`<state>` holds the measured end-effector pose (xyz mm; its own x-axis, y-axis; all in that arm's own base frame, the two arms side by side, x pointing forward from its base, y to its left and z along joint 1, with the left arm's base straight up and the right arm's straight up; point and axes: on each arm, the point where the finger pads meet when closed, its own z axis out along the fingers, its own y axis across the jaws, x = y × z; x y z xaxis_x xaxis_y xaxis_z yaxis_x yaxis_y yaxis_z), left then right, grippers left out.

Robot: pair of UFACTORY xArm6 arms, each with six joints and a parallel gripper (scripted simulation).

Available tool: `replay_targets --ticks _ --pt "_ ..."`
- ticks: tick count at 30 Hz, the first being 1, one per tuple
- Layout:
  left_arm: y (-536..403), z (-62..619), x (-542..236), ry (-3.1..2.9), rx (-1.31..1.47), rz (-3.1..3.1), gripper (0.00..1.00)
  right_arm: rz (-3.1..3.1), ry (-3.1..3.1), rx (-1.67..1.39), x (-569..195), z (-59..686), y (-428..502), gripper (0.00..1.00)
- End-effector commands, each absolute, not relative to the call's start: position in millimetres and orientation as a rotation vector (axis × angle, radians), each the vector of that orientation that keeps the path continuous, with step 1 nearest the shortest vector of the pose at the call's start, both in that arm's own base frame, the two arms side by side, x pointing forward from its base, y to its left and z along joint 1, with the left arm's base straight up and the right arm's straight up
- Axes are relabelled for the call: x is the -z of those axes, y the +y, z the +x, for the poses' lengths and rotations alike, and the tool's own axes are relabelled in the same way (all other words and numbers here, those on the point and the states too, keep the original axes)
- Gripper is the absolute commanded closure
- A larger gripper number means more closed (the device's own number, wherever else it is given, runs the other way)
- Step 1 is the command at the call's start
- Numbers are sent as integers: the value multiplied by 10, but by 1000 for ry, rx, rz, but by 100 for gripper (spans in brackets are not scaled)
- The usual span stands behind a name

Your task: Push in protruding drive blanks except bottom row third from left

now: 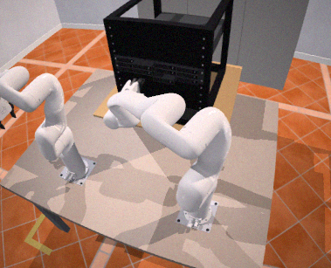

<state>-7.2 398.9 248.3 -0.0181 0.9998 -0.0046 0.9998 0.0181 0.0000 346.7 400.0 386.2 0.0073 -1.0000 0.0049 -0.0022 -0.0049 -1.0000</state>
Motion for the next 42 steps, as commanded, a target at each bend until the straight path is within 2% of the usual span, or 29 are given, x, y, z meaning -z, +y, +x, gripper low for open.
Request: replay_targets --ticks 1,14,28,42 --pt "3999 -72 -2500 2241 0 2201 0 -1211 1207 1207 -3836 3481 4184 100" --pt "3999 -72 -2500 2241 0 2201 0 -1211 1207 1207 -3796 3487 4311 100" --pt "3999 -72 -2500 2241 0 2201 0 -1211 1207 1207 -3796 3992 4313 100" --pt "3999 -72 -2500 2241 0 2201 0 -1211 1207 1207 -3796 4015 4313 100"
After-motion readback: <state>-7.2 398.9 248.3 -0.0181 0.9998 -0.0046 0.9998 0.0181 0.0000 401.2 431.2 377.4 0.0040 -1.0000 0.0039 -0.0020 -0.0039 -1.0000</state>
